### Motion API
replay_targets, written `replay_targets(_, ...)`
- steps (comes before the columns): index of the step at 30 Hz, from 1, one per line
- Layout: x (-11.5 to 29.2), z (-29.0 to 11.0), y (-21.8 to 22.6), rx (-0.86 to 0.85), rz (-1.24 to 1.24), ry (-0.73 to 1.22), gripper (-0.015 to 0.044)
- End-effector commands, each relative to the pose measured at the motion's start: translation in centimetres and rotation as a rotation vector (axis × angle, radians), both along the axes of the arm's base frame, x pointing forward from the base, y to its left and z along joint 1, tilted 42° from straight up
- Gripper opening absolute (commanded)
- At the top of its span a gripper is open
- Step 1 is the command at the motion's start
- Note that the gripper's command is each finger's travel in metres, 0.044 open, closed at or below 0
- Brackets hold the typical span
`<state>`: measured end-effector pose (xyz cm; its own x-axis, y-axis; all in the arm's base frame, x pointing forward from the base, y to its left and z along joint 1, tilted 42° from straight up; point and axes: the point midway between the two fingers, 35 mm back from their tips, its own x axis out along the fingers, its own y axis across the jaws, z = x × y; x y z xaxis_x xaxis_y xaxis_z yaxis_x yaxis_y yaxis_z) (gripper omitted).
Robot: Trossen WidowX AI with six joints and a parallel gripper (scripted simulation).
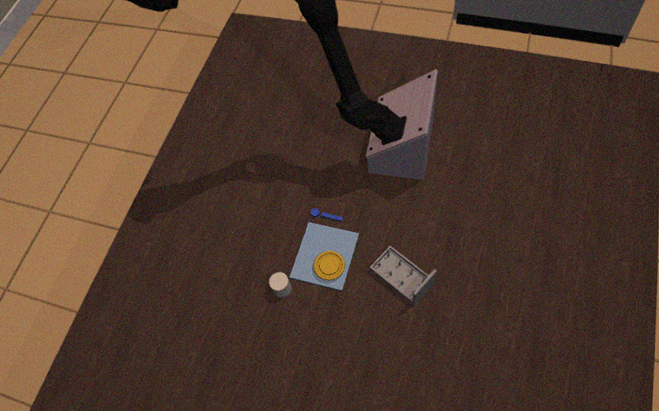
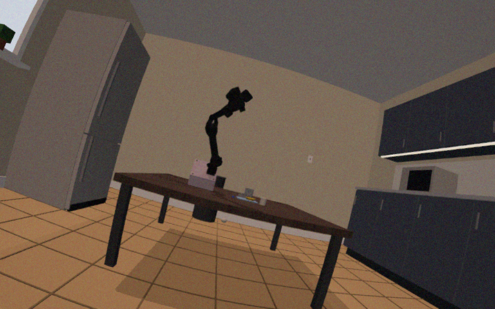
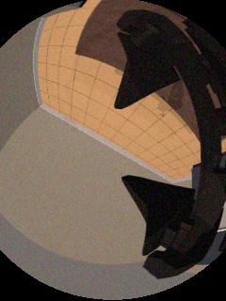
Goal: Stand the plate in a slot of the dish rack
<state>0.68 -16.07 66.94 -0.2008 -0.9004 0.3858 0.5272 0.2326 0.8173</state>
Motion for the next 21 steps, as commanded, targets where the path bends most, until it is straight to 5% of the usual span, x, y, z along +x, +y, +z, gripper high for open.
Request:
replay_targets(1, 4.3, -1.7, -2.2, 0.058, 0.042, 0.116, 0.04)
replay_targets(21, 20.5, -12.3, -6.5, 0.268, 0.247, 0.612, 0.04)
